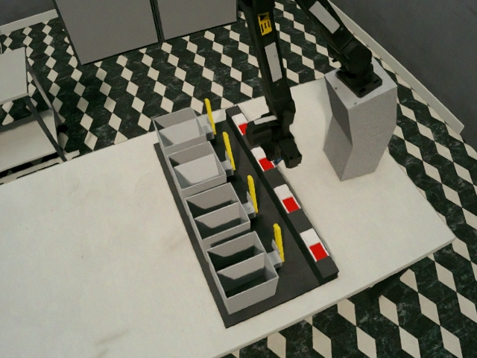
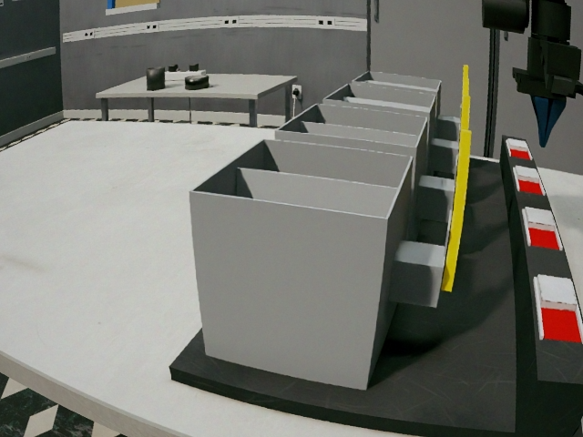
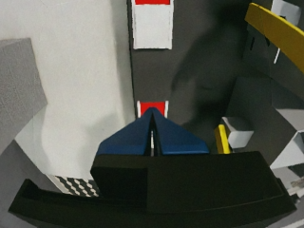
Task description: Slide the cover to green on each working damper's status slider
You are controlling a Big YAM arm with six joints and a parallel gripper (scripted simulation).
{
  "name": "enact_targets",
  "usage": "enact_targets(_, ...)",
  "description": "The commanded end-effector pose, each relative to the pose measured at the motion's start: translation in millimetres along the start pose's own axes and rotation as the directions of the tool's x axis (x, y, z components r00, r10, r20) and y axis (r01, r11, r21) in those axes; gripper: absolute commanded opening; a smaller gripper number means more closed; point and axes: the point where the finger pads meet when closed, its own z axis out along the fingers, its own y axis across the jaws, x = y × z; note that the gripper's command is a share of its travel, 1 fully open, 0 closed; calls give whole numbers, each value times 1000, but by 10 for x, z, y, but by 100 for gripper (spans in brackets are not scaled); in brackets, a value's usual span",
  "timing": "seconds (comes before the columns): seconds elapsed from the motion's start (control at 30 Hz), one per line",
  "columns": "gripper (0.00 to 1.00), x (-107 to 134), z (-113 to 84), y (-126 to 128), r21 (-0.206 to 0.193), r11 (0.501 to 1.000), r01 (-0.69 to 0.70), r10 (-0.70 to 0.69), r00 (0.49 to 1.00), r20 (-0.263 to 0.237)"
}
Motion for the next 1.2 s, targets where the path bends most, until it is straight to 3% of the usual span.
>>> enact_targets(0.0,0,12,81,-18,10,1000,3,-3,1000,3)
enact_targets(0.43,0,7,452,-8,9,1000,2,-2,1000,3)
enact_targets(1.17,0,21,479,41,-1,1000,3,-3,1000,2)
